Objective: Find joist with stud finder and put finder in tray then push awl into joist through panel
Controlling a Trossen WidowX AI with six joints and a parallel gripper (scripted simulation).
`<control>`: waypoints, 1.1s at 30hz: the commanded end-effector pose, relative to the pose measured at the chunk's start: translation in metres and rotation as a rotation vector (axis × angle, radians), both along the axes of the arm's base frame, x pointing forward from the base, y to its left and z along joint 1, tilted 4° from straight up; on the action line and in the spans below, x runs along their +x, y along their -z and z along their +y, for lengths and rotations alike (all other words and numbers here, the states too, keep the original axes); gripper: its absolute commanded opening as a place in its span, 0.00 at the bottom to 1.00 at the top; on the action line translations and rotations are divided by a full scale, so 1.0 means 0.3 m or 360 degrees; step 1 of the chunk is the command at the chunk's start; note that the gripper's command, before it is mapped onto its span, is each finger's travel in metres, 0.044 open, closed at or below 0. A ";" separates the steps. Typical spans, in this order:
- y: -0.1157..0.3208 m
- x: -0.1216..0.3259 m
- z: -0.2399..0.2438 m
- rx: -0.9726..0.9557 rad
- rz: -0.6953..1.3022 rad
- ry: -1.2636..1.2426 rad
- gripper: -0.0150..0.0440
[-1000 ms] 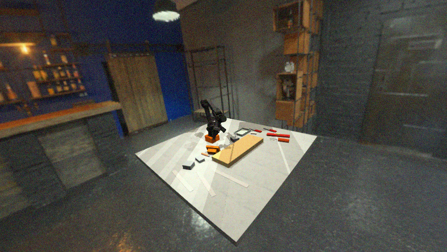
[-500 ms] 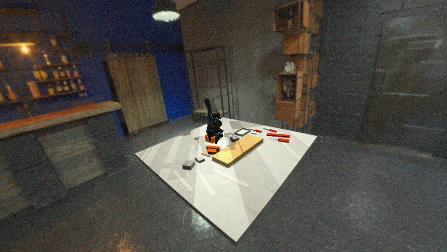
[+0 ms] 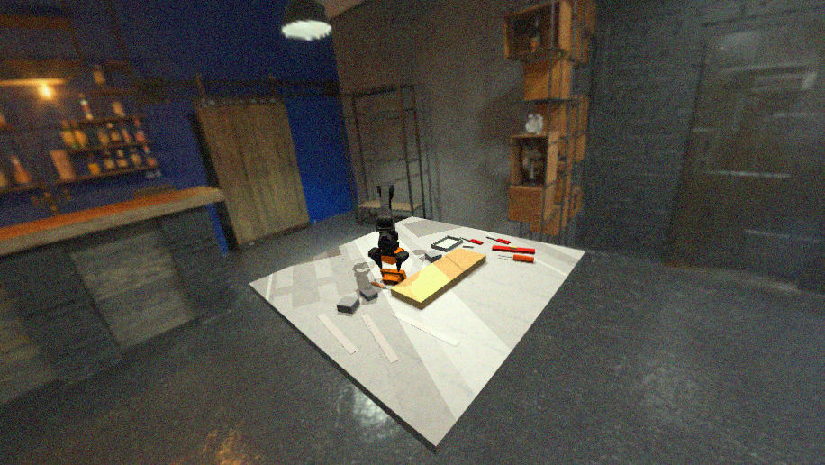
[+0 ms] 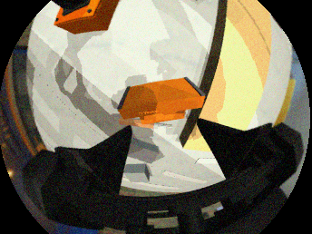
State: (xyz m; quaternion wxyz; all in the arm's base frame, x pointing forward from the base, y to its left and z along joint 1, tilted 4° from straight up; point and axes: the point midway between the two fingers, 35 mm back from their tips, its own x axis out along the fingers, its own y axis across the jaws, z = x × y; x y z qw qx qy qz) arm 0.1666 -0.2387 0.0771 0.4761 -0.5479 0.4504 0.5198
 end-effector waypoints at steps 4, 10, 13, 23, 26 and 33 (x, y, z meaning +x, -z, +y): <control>0.024 -0.006 -0.018 0.0104 -0.0034 -0.0131 1.00; 0.024 -0.003 -0.018 0.0104 -0.0035 -0.0131 1.00; 0.024 0.000 -0.018 0.0104 -0.0035 -0.0131 1.00; 0.075 0.006 -0.022 0.0104 -0.0035 -0.0130 1.00; 0.091 0.008 -0.023 0.0104 -0.0035 -0.0130 1.00; 0.129 0.012 -0.024 0.0104 -0.0035 -0.0129 1.00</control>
